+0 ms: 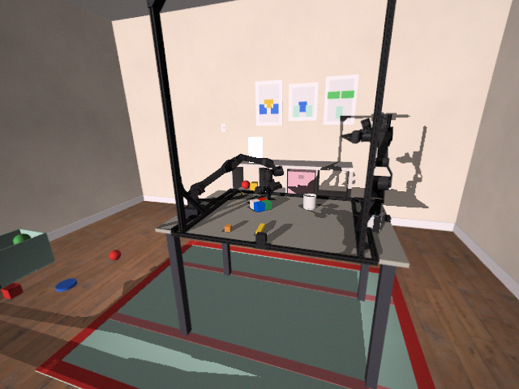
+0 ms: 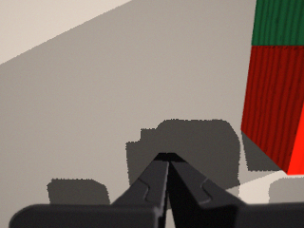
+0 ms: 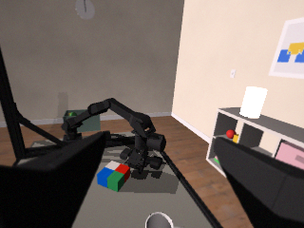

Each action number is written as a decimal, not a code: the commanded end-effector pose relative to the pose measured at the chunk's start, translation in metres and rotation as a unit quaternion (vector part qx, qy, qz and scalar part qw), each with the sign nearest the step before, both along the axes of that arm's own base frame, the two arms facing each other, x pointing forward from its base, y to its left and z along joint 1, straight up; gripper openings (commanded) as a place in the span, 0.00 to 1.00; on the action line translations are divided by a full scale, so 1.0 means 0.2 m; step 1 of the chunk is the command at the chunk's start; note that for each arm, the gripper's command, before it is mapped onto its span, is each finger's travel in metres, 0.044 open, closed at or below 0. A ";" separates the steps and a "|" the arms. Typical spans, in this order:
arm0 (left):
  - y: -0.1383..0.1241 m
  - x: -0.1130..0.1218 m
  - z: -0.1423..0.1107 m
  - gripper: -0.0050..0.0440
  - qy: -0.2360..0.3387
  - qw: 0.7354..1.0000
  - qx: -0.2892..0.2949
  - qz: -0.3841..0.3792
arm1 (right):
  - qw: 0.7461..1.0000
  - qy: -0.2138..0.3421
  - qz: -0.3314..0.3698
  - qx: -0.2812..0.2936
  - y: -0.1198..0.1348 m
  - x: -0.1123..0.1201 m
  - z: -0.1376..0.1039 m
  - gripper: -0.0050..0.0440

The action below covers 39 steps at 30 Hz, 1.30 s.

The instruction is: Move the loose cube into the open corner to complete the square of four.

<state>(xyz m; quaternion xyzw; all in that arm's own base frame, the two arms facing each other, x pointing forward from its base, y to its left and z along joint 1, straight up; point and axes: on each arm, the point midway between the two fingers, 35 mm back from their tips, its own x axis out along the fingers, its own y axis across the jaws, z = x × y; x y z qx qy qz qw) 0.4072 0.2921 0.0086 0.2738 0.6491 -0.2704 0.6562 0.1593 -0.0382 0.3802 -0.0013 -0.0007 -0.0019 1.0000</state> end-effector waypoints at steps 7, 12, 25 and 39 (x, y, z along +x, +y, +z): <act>0.00 0.00 0.03 0.10 -0.001 1.000 0.001 -0.001 | 1.000 0.000 0.002 0.002 0.00 0.00 0.00 0.92; 0.00 -0.01 0.21 0.10 -0.017 1.000 0.012 -0.001 | 1.000 0.000 0.002 0.002 0.00 0.00 0.00 0.92; 0.00 -0.01 0.23 0.10 -0.019 1.000 0.014 -0.001 | 1.000 0.000 0.002 0.002 0.00 0.00 0.00 0.92; -0.01 -0.12 0.23 0.10 -0.011 0.980 0.005 0.198 | 1.000 0.000 0.002 0.002 0.00 0.00 0.00 0.92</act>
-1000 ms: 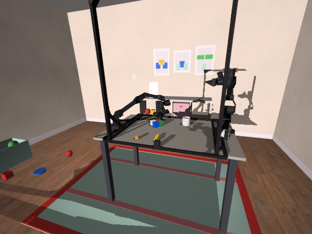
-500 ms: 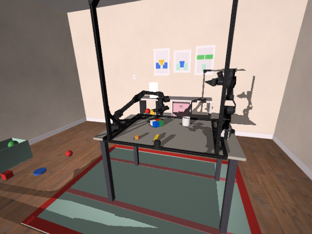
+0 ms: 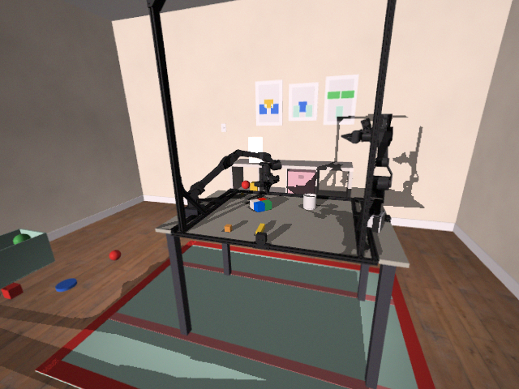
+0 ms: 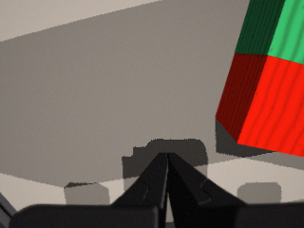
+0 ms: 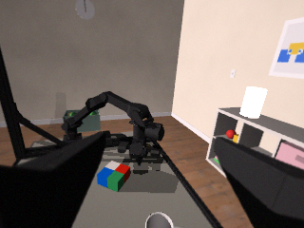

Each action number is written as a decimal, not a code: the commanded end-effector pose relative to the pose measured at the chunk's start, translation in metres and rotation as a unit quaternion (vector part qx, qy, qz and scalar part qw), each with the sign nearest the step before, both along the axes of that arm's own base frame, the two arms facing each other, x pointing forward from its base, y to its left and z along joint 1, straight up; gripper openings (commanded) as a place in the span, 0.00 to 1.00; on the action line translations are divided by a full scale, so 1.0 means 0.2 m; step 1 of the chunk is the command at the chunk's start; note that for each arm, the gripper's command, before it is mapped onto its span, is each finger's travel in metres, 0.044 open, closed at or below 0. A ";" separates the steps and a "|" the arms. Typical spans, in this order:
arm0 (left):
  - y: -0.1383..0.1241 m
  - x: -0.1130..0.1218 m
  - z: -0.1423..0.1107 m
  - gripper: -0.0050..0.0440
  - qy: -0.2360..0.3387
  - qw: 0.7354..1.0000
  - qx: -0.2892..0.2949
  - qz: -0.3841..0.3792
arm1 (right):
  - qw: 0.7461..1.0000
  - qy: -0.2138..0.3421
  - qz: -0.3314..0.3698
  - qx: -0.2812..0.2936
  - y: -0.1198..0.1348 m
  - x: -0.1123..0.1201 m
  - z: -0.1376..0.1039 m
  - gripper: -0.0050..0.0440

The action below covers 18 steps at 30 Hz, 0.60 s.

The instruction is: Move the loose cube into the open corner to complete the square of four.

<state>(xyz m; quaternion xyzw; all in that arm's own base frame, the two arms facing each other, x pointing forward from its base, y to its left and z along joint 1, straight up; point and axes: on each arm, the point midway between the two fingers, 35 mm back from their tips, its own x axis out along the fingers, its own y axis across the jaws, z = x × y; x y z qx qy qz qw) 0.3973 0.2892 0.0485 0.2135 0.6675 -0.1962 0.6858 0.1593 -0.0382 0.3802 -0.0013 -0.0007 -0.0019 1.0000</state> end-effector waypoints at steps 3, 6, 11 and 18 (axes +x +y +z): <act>0.01 -0.12 0.03 0.10 0.000 0.983 -0.005 0.182 | 1.000 0.000 0.002 0.002 0.00 0.00 0.00 0.92; 0.00 -0.15 0.04 0.10 0.001 0.972 -0.007 0.237 | 1.000 0.000 0.002 0.002 0.00 0.00 0.00 0.92; -0.01 -0.23 0.04 0.10 0.003 0.926 -0.011 0.376 | 1.000 0.000 0.002 0.002 0.00 0.00 0.00 0.92; -0.04 -0.35 0.04 0.10 0.006 0.835 -0.015 0.550 | 1.000 0.000 0.002 0.002 0.00 0.00 0.00 0.92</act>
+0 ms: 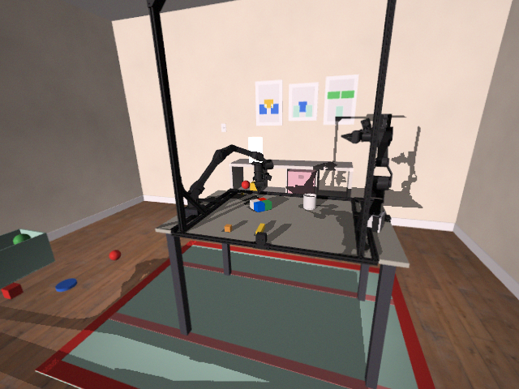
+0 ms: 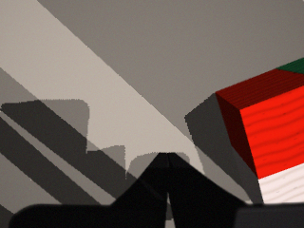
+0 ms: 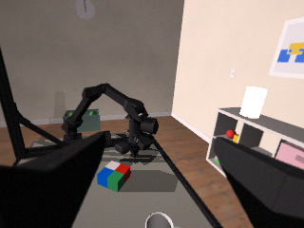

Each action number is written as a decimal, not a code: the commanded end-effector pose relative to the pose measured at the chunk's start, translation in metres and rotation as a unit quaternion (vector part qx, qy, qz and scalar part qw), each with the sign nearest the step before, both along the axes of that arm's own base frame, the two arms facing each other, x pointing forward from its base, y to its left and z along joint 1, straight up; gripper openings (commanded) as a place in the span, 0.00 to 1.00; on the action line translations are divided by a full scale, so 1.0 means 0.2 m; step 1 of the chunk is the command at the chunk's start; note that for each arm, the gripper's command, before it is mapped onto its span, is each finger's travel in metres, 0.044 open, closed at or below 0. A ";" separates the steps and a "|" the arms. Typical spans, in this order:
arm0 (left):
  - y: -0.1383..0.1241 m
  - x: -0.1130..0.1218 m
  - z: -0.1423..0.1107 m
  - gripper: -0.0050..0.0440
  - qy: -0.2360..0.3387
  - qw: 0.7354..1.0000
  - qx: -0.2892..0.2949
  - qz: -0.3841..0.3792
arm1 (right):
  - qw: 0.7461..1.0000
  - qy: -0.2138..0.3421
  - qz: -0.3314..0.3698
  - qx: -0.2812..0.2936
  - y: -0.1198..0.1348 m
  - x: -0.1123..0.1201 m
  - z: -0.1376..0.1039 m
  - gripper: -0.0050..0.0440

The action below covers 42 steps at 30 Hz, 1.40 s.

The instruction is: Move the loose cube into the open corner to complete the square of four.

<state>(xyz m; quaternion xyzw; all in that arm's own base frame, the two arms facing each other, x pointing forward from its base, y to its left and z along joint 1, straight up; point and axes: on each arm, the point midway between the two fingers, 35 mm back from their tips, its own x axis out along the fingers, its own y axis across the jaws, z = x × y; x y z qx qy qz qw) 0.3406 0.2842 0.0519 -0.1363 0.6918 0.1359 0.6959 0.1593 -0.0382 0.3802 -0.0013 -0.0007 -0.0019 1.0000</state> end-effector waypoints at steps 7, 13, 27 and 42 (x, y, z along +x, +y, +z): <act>-0.03 -0.12 0.02 0.10 0.003 0.982 -0.001 0.190 | 1.000 0.000 0.002 0.002 0.00 0.00 0.00 0.92; -0.03 -0.12 0.02 0.10 0.003 0.982 -0.001 0.190 | 1.000 0.000 0.002 0.002 0.00 0.00 0.00 0.92; -0.03 -0.12 -0.23 0.10 0.003 0.982 -0.001 0.190 | 1.000 0.000 0.002 0.002 0.00 0.00 0.00 0.92; -0.03 -0.12 -0.23 0.10 0.003 0.982 -0.001 0.190 | 1.000 0.000 0.002 0.002 0.00 0.00 0.00 0.92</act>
